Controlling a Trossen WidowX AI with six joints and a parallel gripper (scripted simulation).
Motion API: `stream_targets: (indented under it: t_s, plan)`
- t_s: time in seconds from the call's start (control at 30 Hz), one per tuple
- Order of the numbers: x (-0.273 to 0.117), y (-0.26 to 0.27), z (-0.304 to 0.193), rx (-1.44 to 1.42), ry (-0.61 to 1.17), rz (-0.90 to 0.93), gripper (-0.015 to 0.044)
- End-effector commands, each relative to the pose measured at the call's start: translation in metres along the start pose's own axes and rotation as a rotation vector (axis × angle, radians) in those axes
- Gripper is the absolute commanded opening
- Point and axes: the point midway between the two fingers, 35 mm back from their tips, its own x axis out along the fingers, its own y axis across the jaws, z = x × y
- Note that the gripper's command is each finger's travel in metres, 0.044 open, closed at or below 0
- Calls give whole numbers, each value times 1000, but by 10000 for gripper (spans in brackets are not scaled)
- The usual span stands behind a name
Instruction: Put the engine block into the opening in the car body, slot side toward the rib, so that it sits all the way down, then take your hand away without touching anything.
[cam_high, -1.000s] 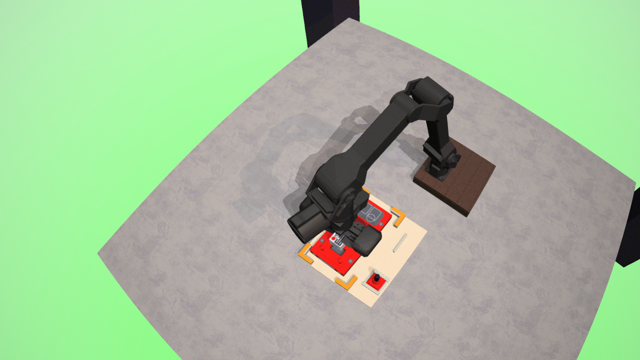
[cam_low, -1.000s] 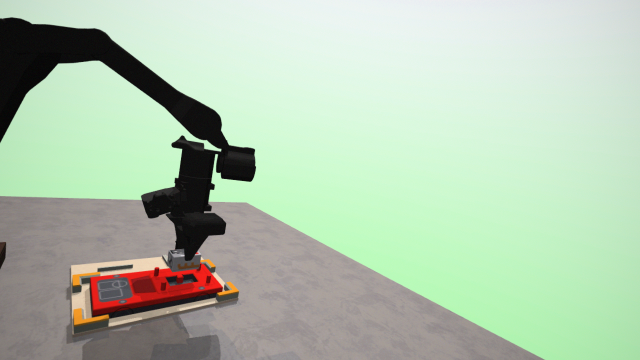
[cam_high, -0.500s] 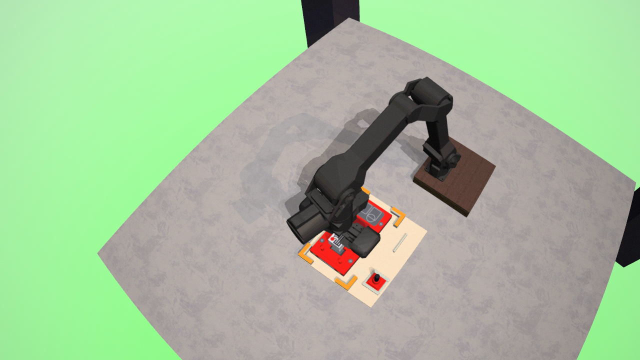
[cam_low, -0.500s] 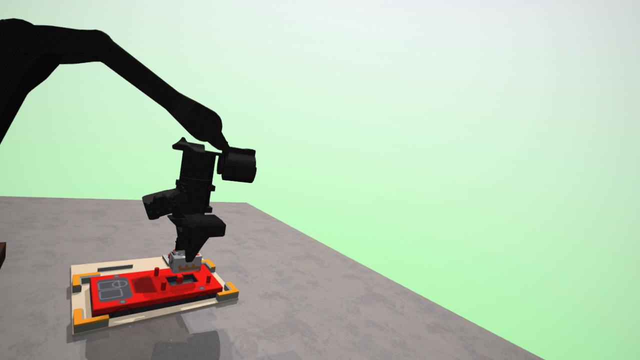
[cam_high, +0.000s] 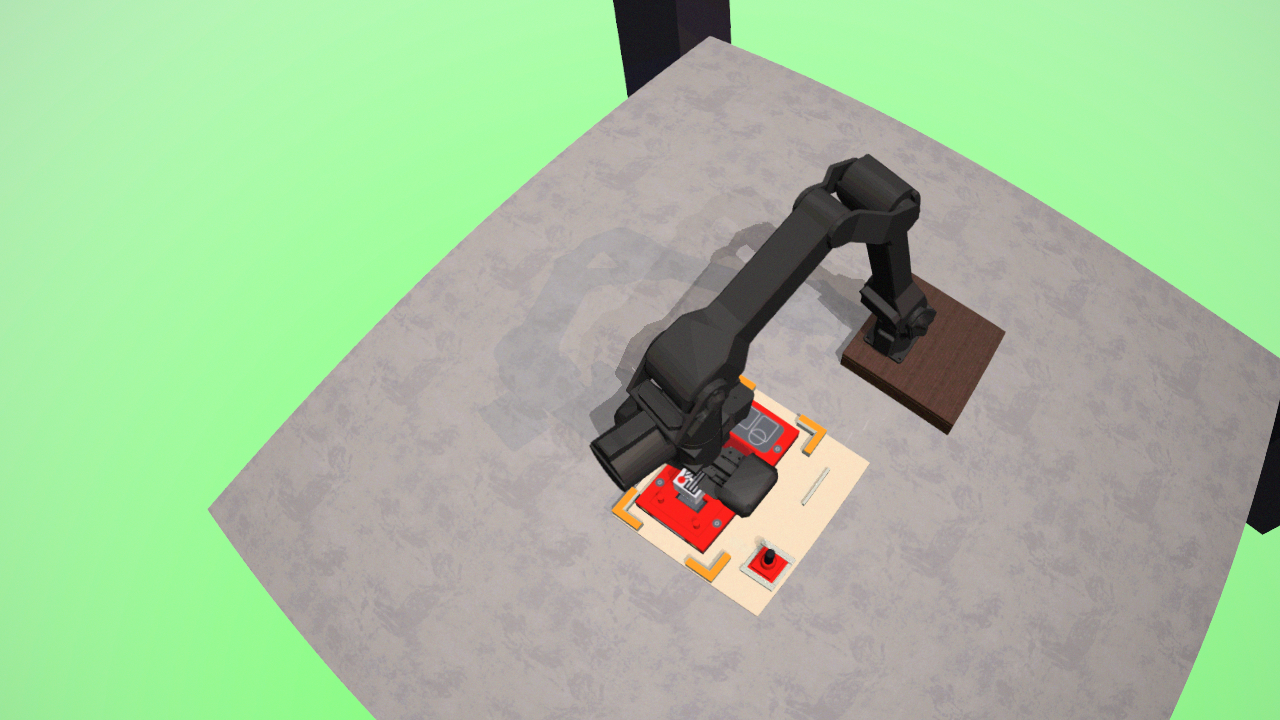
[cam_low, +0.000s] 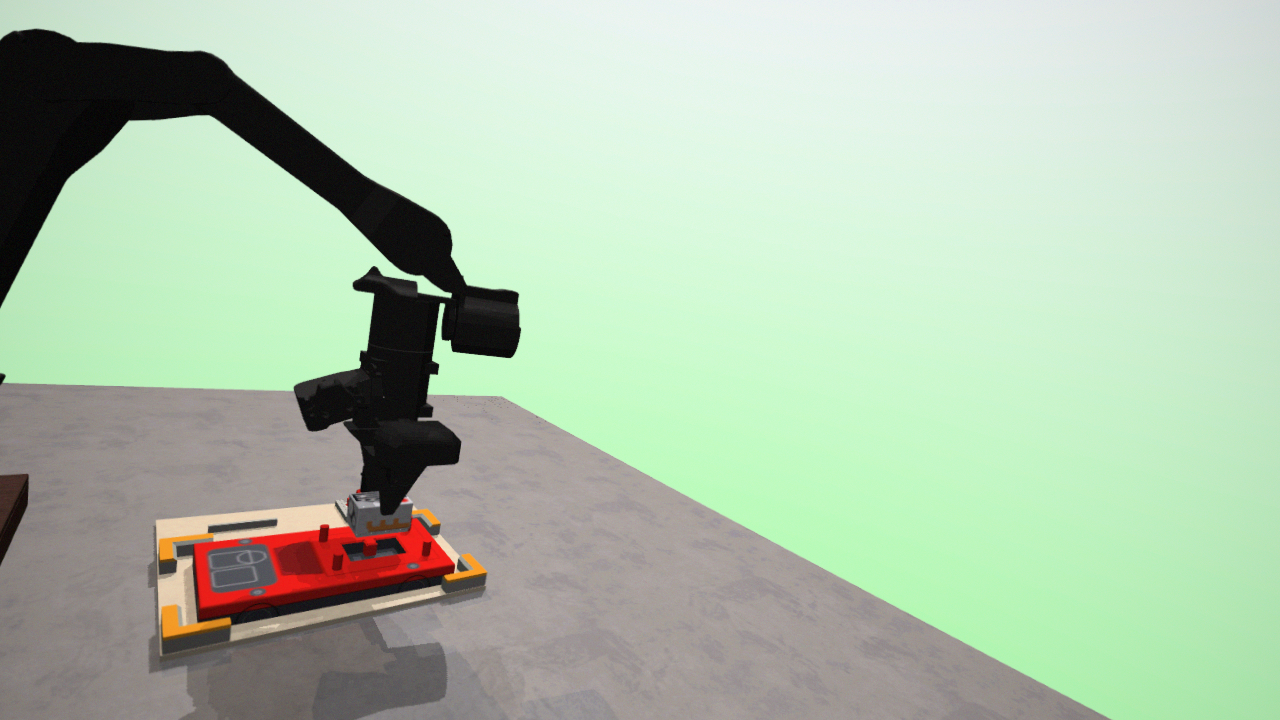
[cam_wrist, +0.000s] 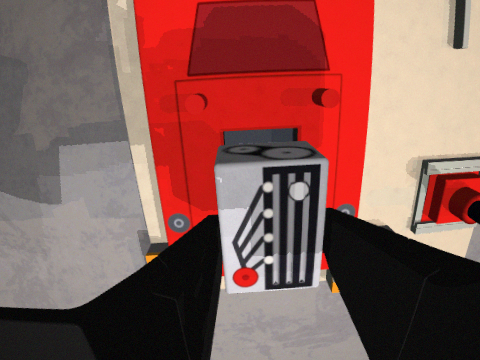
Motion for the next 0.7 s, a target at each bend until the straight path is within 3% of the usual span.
stream_targets:
  t_s: [0.0, 0.67]
  plan:
    - [2, -1, 0, -7, -3, -5, 158]
    - [3, -2, 1, 33, -3, -5, 158]
